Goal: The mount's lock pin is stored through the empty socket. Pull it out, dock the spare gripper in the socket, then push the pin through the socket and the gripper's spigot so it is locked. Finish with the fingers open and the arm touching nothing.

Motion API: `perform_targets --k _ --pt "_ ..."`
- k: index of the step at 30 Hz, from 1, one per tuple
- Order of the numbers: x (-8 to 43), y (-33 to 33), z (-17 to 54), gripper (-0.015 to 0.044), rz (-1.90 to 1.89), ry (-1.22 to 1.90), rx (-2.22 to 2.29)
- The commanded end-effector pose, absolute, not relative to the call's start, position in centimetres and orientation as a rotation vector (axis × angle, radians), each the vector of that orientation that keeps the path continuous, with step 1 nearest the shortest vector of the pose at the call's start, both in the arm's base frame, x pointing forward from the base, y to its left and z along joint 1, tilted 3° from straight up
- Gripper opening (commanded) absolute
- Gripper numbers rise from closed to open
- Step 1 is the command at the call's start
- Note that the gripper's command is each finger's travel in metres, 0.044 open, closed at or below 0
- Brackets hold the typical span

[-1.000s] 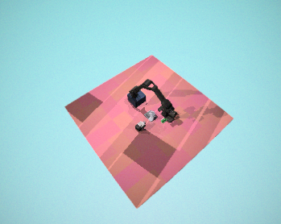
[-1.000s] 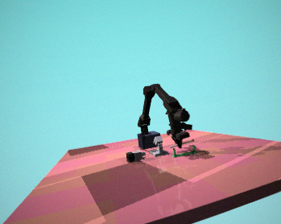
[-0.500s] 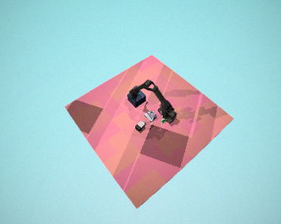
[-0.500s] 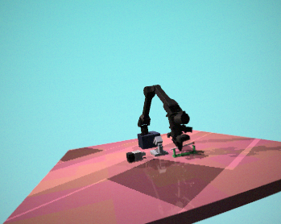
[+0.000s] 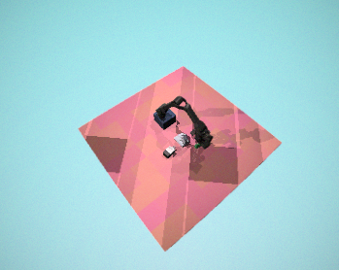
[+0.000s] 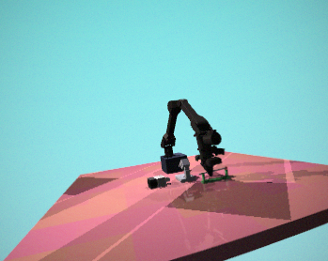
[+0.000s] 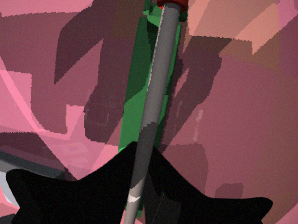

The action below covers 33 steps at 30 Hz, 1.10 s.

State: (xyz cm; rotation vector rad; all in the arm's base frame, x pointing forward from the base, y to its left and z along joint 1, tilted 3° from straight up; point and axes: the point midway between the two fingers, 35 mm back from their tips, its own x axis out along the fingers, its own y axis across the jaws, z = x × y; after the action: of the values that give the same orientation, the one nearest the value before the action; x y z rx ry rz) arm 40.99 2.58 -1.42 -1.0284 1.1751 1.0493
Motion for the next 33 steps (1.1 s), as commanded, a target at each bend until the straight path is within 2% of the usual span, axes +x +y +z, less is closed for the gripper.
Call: perform_targets --k 1,33 --pt "40.93 2.55 -1.94 0.0 1.055 1.179 -1.029" --pt "41.01 2.58 -1.52 0.0 1.049 1.174 -1.029"
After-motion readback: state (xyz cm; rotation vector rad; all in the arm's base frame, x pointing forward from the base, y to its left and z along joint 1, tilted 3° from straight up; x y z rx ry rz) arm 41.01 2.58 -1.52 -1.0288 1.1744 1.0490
